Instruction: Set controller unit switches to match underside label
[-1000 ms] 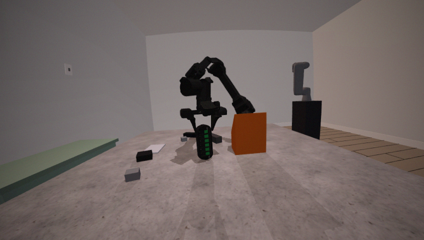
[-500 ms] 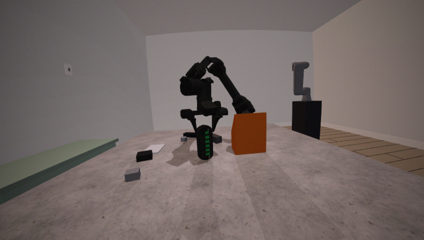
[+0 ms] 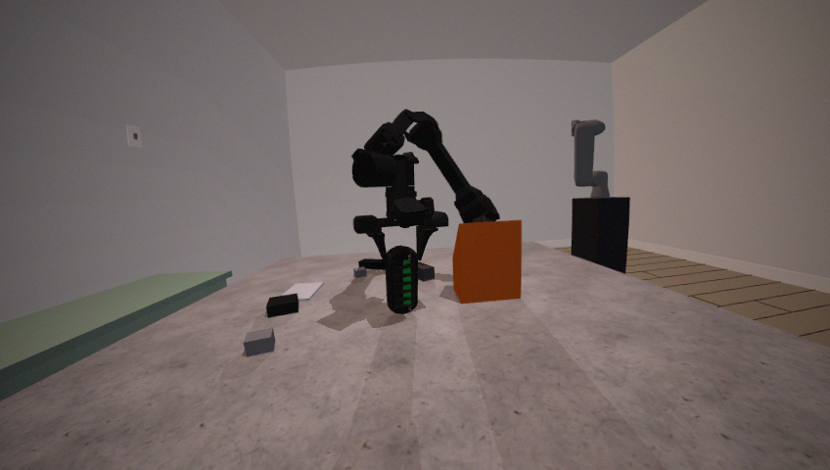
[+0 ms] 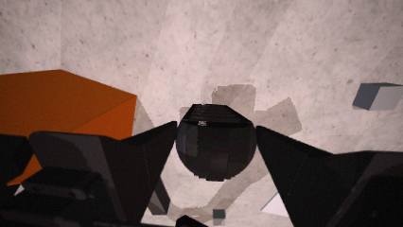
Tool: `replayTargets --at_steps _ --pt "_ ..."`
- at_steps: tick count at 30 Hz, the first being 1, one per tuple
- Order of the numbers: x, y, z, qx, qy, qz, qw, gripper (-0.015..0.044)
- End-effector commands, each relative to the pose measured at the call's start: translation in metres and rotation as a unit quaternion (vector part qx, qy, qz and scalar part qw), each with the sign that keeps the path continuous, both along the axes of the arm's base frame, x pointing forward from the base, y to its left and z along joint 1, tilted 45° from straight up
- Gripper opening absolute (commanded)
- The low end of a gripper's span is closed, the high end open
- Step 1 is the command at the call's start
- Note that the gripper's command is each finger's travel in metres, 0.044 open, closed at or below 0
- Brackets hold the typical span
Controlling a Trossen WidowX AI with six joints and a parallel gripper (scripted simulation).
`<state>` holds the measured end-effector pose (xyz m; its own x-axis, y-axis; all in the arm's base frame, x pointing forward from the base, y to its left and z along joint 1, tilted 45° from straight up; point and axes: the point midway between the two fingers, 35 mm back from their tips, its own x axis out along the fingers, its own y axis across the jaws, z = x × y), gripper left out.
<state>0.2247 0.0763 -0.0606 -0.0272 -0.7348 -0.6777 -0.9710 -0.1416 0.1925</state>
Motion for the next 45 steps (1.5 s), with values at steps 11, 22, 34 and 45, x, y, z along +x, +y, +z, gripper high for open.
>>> replayTargets --at_steps 11,22,34,45 --pt "-0.005 0.003 -0.012 0.016 0.009 -0.006 1.0 0.0338" --pt "-0.007 0.007 -0.019 0.027 0.01 -0.008 1.0 0.0338" --pt "-0.009 0.011 -0.027 0.028 0.01 -0.008 1.0 0.0338" --pt "-0.011 0.014 -0.036 0.028 0.01 -0.008 1.0 0.0338"
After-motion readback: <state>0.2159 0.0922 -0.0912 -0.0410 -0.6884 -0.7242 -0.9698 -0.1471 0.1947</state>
